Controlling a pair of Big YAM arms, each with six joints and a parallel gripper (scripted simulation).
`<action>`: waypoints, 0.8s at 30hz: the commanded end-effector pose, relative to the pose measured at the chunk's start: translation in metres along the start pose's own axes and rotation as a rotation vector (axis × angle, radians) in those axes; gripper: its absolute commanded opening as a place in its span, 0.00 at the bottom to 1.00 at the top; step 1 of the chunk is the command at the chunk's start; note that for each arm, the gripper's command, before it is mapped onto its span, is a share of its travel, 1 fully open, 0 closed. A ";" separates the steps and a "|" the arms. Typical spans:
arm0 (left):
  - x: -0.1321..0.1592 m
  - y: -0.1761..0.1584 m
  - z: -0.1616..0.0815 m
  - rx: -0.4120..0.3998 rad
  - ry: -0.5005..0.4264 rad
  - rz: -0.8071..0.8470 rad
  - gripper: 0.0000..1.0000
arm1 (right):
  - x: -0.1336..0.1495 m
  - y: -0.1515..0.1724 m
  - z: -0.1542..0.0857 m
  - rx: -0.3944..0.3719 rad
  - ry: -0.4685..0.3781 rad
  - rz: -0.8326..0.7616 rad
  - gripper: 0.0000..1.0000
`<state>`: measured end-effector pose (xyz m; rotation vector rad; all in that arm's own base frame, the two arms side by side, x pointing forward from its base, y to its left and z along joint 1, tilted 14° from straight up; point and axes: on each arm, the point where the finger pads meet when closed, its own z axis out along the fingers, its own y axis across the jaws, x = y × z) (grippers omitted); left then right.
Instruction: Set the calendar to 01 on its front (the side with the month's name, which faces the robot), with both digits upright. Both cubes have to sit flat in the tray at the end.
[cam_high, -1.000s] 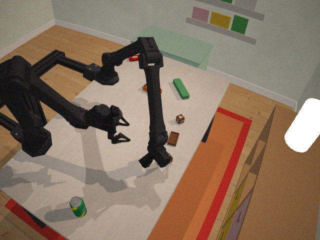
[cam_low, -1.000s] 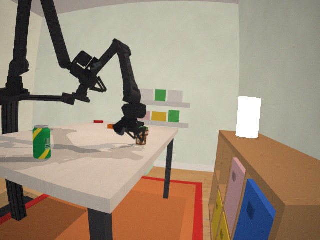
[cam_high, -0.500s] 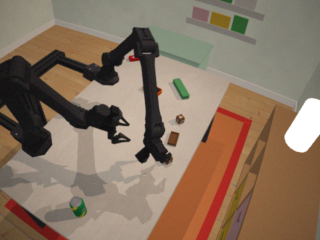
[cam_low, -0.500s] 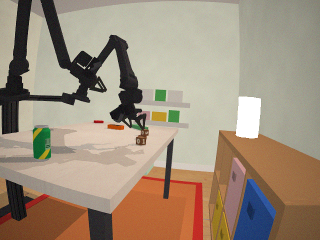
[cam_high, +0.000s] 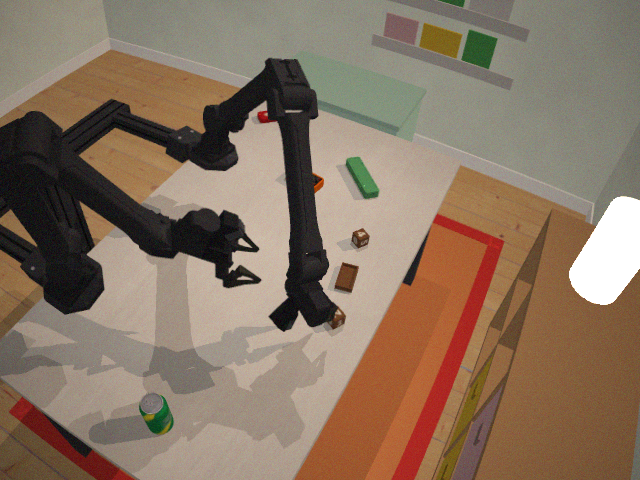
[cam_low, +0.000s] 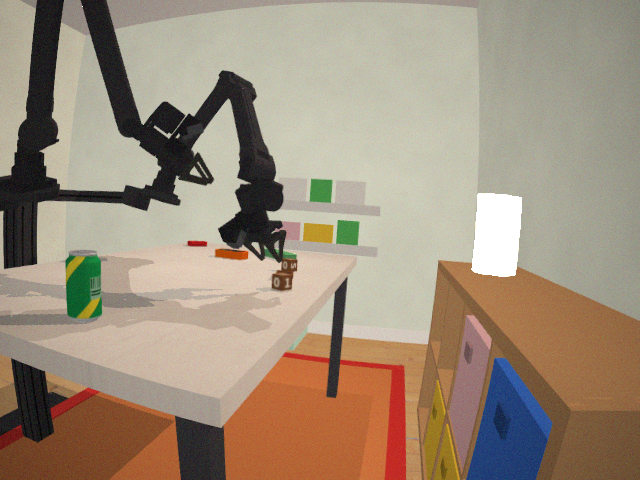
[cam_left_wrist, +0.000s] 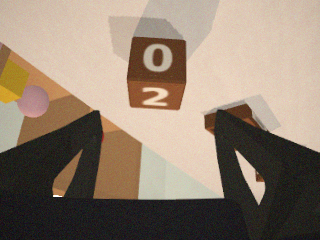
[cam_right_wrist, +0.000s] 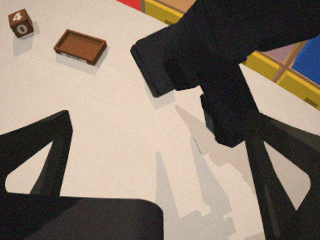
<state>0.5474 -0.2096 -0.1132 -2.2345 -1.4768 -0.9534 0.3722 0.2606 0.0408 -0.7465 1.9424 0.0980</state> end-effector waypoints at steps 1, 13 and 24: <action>0.006 0.013 0.008 -0.009 -0.025 -0.226 0.64 | -0.005 0.001 0.002 -0.001 -0.006 0.005 1.00; 0.004 0.021 0.011 0.005 -0.110 -0.677 0.64 | -0.005 0.001 0.002 -0.001 -0.006 0.005 1.00; 0.016 0.035 0.006 0.019 -0.170 -1.150 0.64 | -0.005 0.001 0.002 -0.001 -0.006 0.005 1.00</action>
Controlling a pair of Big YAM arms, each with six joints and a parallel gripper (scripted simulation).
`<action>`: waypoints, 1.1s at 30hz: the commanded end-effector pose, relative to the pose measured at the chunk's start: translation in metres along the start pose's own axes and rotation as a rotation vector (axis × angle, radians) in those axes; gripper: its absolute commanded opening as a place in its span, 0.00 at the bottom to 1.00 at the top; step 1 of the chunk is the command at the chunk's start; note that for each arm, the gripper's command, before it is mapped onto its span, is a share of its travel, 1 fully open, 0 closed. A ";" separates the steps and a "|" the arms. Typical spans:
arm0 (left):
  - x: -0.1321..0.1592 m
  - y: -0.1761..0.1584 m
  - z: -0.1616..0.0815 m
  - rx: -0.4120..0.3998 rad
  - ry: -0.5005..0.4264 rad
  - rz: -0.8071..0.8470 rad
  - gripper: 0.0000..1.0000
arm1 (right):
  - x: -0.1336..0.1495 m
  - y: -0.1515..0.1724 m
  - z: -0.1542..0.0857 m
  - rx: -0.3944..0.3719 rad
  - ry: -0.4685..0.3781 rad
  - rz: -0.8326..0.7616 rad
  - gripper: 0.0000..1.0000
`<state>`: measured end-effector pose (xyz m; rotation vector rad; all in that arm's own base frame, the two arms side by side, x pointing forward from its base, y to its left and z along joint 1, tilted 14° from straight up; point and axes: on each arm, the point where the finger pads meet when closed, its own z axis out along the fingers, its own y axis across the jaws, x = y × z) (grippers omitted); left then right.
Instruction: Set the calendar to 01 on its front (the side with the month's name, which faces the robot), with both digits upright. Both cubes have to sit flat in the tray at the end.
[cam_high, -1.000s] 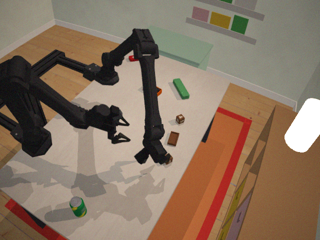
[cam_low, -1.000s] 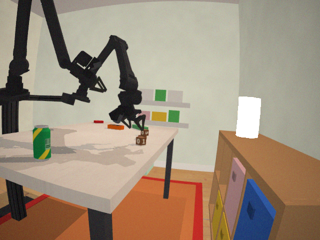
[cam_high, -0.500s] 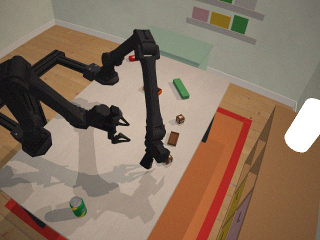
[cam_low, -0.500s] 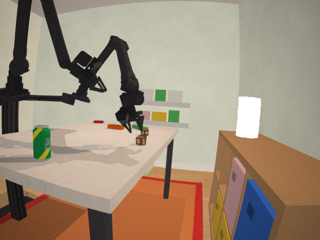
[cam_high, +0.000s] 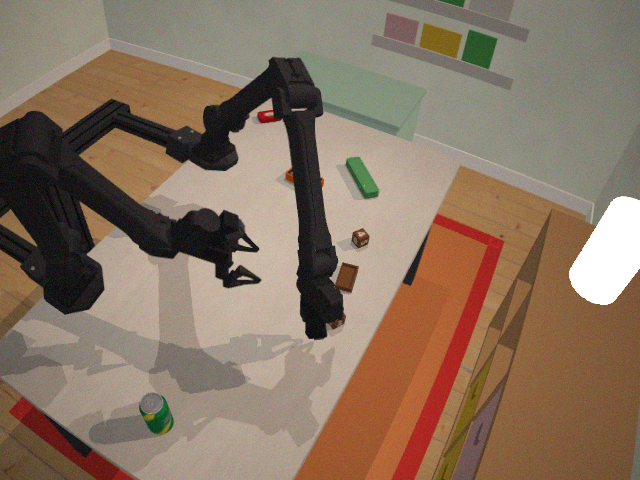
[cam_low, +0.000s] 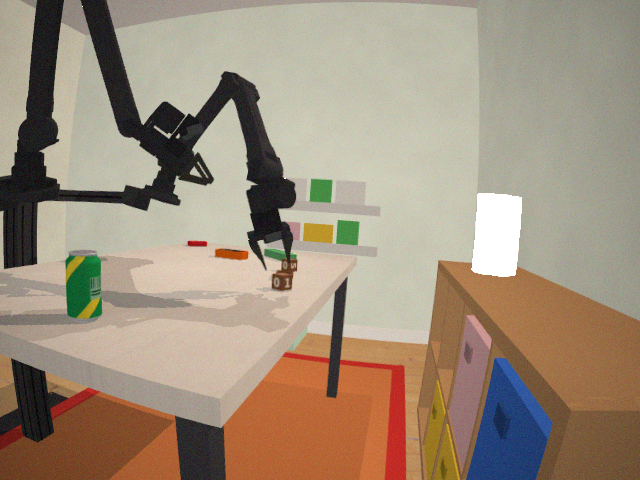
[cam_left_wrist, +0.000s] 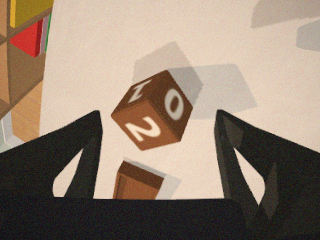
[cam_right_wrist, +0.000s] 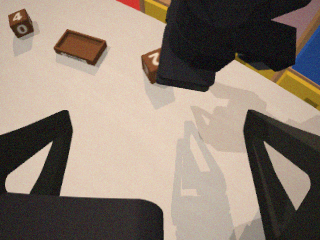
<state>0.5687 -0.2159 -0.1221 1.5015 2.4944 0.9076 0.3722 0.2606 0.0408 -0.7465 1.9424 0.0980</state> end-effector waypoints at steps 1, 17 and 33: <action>0.002 0.023 -0.004 -0.010 -0.014 -0.270 0.64 | -0.005 0.001 0.002 -0.001 -0.006 0.005 1.00; 0.012 0.039 -0.001 -0.009 -0.018 -0.867 0.64 | -0.005 0.001 0.002 -0.001 -0.006 0.005 1.00; 0.027 0.050 -0.003 0.023 0.007 -1.471 0.64 | -0.005 0.001 0.002 -0.001 -0.006 0.005 1.00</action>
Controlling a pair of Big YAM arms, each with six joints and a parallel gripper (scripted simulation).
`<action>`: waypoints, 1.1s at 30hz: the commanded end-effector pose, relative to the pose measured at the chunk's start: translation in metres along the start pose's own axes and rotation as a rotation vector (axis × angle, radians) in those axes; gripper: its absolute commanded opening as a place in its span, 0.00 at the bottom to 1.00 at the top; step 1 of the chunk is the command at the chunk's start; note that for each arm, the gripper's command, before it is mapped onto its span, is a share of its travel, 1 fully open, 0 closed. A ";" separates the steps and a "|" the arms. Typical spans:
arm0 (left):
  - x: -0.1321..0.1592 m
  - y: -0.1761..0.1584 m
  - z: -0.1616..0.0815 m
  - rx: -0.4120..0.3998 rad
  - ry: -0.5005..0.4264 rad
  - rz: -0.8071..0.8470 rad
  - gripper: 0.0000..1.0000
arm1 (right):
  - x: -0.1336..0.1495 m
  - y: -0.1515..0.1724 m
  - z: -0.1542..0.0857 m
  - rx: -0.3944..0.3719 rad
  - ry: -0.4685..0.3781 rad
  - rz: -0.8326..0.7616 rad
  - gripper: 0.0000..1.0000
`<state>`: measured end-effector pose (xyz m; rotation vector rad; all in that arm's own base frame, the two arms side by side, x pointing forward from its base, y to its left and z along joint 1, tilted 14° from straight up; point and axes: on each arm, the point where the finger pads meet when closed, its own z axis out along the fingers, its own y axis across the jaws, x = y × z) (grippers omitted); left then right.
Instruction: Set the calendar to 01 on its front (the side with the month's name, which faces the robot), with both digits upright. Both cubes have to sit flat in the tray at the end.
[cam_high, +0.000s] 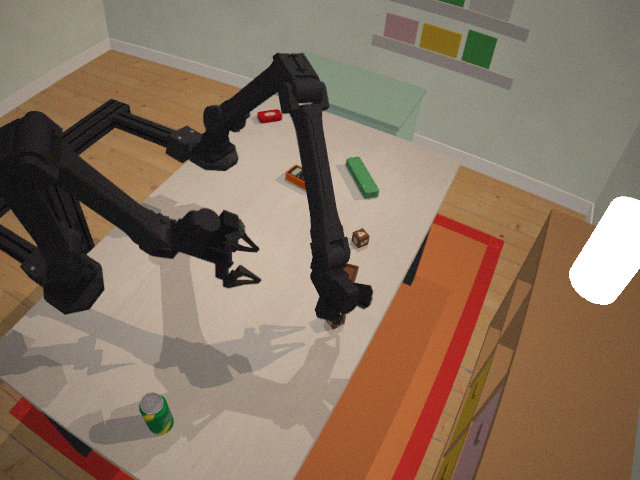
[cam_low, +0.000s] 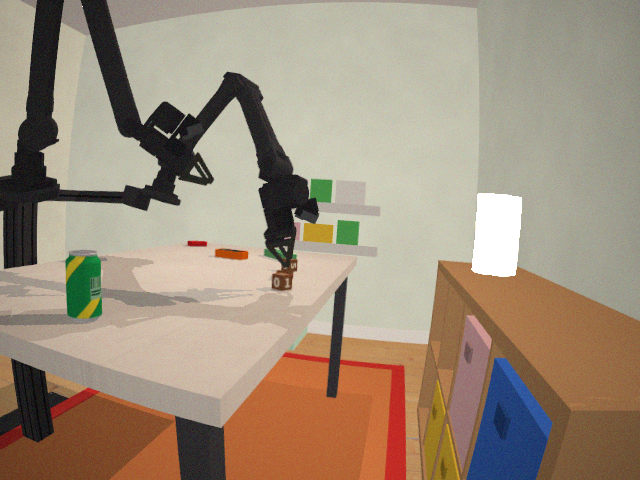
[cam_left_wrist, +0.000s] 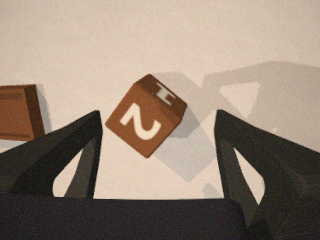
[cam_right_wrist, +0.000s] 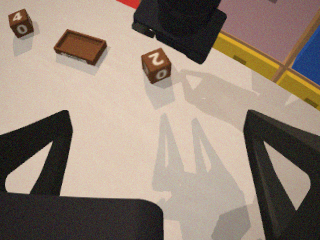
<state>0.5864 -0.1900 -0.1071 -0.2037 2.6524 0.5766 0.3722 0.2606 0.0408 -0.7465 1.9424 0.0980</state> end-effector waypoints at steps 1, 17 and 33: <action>-0.015 0.017 -0.009 0.000 0.016 -0.271 0.64 | -0.005 0.001 0.002 -0.001 -0.006 0.005 1.00; 0.009 0.014 0.006 0.046 0.226 -0.859 0.64 | -0.005 0.001 0.002 -0.001 -0.006 0.005 1.00; 0.015 0.010 0.022 0.081 0.351 -0.937 0.64 | -0.005 0.001 0.002 -0.001 -0.006 0.005 1.00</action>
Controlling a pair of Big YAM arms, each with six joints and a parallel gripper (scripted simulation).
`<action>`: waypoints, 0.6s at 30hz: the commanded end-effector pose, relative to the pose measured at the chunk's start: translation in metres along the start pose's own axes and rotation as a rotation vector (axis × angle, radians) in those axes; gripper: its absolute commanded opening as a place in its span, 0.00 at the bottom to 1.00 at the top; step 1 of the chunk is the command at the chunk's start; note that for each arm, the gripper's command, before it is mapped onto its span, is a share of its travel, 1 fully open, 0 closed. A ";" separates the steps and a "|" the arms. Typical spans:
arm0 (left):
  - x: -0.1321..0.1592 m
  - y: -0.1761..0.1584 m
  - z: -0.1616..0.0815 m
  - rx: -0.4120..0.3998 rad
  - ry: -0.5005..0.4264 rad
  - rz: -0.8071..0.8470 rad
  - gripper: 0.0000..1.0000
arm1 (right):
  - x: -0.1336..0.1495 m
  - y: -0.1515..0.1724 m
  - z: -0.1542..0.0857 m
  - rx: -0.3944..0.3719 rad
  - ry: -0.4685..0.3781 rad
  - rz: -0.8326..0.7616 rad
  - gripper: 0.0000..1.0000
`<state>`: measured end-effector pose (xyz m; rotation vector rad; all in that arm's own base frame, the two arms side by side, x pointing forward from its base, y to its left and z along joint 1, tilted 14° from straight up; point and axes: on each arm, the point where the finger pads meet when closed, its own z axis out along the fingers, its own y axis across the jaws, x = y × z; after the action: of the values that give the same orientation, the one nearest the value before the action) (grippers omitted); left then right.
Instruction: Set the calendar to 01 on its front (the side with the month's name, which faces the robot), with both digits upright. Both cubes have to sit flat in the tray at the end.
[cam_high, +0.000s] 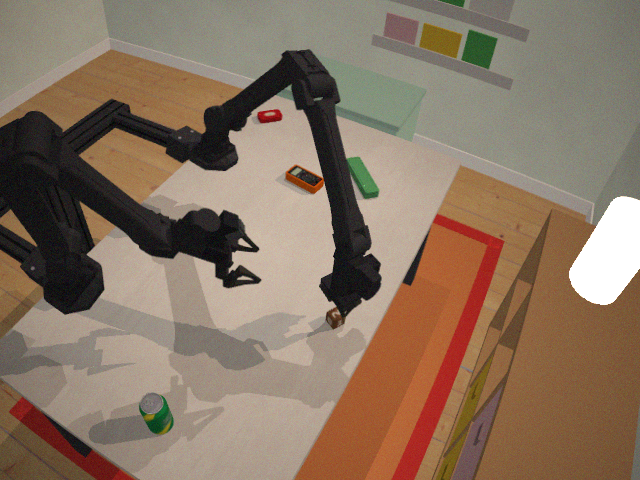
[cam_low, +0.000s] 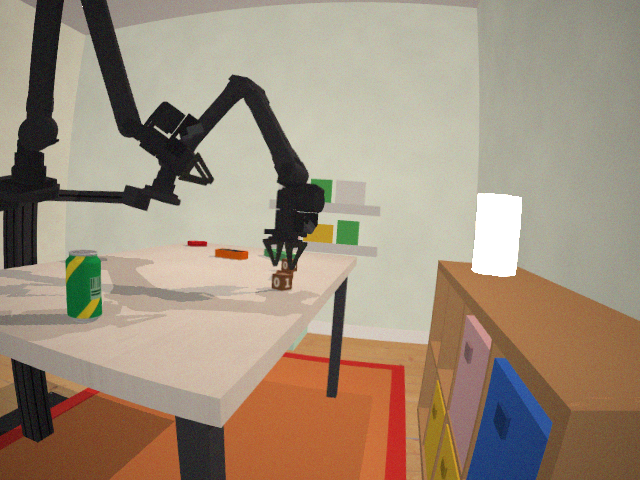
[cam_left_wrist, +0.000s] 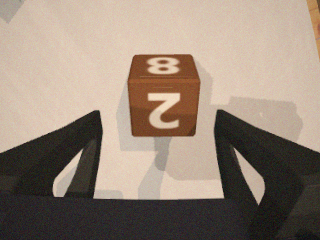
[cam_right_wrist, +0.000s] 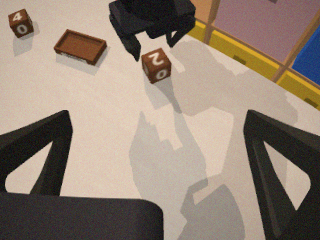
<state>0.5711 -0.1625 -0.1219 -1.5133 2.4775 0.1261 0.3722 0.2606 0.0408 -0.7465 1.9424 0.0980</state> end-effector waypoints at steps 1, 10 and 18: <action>0.016 -0.013 0.005 0.013 0.004 -0.002 0.64 | -0.005 0.001 0.002 -0.001 -0.006 0.005 1.00; 0.013 -0.016 0.017 0.018 0.002 -0.015 0.64 | -0.005 0.001 0.002 -0.001 -0.006 0.005 1.00; 0.003 -0.014 0.032 0.014 0.001 -0.013 0.64 | -0.005 0.001 0.002 -0.001 -0.006 0.005 1.00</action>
<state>0.5708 -0.1701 -0.1392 -1.5158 2.4742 0.1203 0.3722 0.2606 0.0408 -0.7465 1.9424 0.0980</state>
